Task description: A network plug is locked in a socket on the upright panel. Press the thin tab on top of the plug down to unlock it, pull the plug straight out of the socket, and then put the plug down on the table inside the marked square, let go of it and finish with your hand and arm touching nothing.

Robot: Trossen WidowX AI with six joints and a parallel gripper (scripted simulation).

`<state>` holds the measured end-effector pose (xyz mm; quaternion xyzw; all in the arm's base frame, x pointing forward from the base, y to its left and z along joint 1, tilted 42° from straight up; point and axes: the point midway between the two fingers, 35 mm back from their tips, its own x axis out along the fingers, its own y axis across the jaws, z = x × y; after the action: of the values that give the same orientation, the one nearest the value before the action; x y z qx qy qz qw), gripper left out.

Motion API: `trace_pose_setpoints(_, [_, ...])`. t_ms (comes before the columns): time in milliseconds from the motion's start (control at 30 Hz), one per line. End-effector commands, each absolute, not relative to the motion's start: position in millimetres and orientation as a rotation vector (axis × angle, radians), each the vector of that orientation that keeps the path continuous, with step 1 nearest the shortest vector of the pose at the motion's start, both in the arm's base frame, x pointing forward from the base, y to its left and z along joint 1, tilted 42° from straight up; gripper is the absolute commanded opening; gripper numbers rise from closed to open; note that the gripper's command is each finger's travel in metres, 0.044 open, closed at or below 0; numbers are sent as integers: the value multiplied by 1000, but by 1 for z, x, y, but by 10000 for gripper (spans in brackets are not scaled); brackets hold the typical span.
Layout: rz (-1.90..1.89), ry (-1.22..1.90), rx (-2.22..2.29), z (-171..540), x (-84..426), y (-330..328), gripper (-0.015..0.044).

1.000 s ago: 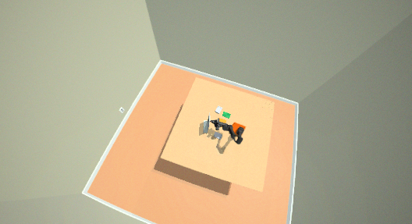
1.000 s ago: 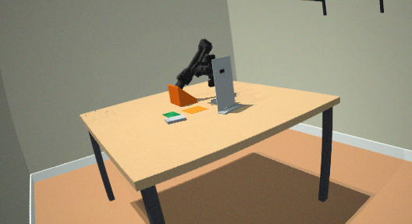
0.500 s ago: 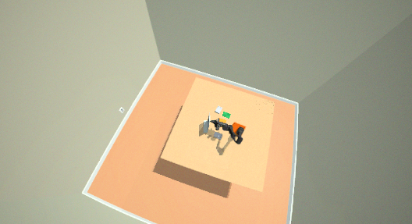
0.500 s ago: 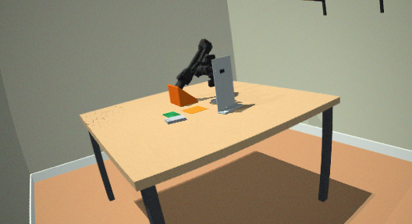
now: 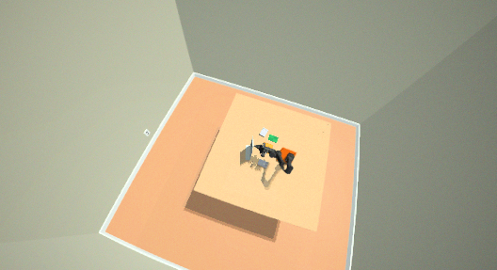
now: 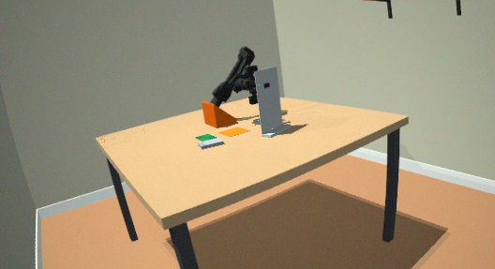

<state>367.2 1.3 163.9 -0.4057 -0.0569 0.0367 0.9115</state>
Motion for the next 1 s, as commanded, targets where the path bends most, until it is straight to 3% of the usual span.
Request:
trace_pose_setpoints(0, [77, -117, -839, 163, 363, 0, 0])
trace_pose_setpoints(967, [78, -116, -840, 157, 346, -7, 0])
